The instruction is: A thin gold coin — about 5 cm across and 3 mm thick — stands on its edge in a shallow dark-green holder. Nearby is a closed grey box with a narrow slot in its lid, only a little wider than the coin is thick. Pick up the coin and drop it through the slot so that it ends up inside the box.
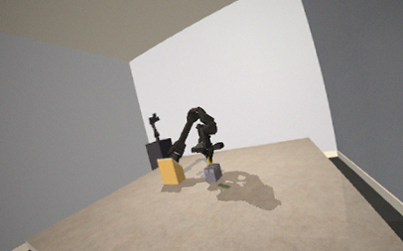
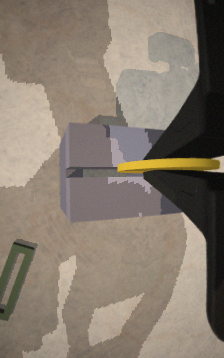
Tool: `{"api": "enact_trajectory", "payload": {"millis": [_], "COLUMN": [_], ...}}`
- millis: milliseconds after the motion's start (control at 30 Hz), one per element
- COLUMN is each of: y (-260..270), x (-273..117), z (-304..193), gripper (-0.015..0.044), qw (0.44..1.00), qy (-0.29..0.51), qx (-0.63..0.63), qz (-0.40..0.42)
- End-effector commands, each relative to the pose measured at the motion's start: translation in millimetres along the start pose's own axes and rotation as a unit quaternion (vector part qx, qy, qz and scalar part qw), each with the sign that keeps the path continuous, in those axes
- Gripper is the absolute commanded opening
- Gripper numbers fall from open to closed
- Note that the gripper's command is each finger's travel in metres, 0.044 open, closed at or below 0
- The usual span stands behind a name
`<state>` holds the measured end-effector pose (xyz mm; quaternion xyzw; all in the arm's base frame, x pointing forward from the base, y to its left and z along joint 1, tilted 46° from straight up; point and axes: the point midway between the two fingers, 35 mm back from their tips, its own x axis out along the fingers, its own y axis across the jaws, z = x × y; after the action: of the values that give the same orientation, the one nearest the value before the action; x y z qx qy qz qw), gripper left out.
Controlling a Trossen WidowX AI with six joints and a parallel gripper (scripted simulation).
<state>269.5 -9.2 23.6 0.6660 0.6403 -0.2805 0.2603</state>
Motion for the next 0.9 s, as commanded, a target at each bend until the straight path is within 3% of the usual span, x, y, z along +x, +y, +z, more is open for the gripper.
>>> {"api": "enact_trajectory", "payload": {"millis": [0,800,867], "y": [-0.6,-0.9,0.0], "x": [3.5,12.9,9.8], "z": [-0.8,-1.2,-0.1], "gripper": [0.0000,0.0000,0.0052], "qw": [1.000,1.000,1.000], "qy": [0.003,0.003,0.000], "qx": [0.003,0.003,0.000], "qz": [-0.001,-0.001,0.000]}}
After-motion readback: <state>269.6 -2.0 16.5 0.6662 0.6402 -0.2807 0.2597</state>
